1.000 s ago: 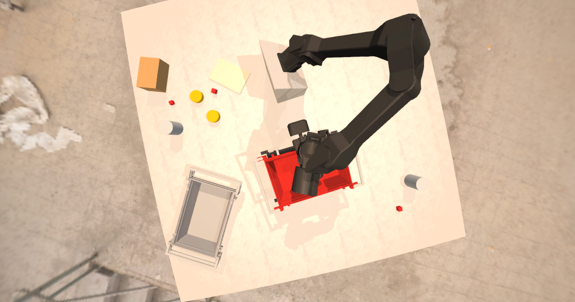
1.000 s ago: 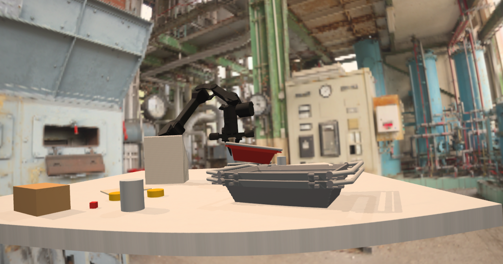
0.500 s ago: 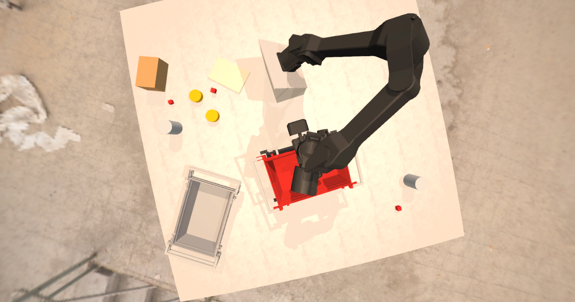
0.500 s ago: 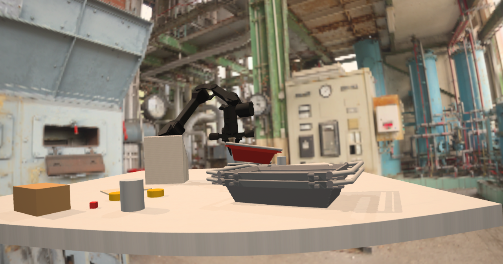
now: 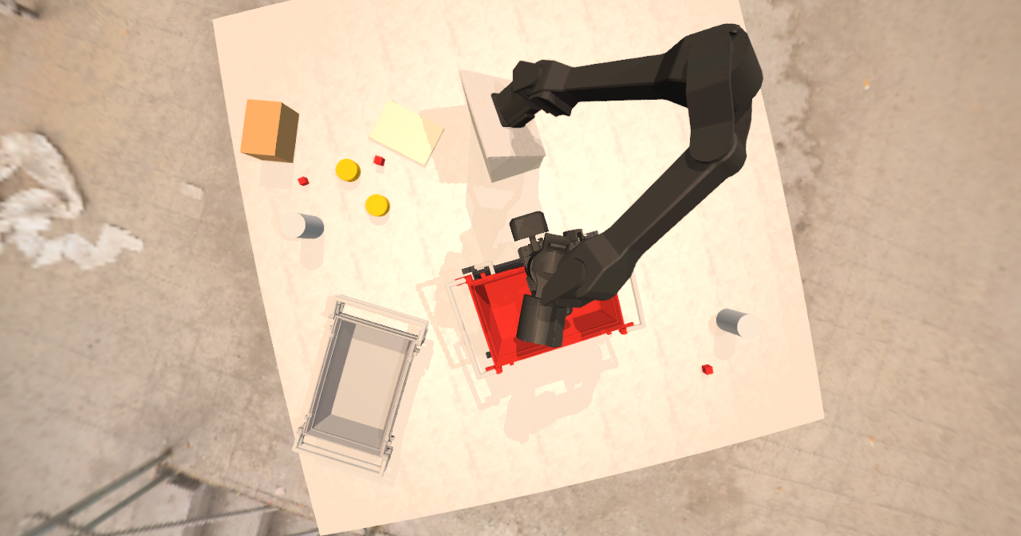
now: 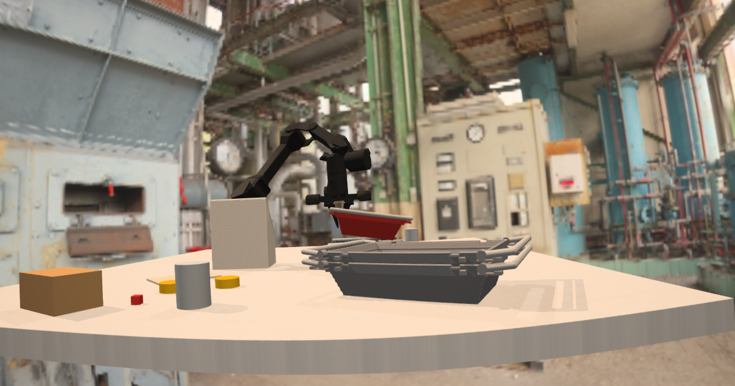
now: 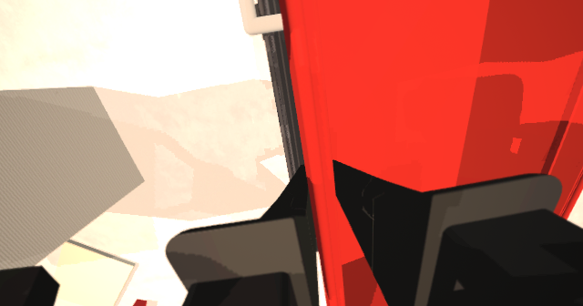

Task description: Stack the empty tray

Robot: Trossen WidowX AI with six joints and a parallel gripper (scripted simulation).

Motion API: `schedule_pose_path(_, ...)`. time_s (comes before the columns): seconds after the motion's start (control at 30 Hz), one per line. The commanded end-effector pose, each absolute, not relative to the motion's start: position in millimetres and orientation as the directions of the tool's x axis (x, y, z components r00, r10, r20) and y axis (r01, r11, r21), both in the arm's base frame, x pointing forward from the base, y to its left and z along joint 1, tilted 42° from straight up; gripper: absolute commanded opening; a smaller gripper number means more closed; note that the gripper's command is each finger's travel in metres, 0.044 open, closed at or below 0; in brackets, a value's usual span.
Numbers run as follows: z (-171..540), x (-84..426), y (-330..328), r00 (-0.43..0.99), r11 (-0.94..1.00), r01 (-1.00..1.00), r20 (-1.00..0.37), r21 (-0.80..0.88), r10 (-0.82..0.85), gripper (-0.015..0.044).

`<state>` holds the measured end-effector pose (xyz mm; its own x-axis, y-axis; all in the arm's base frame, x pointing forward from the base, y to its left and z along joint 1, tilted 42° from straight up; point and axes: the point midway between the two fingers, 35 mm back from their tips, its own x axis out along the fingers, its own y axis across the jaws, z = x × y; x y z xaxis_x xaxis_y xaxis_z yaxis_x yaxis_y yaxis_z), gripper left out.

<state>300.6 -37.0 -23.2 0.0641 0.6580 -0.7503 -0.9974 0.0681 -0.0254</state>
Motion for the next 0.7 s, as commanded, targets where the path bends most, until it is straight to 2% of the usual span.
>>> schedule_pose_path(0.0, -26, 295, -32, 0.04, 0.061, -0.998, -0.747, 0.0, 0.664, 0.0)
schedule_pose_path(0.67, -33, 293, -25, 0.04, 0.061, -0.998, -0.746, 0.001, 0.664, 0.0)
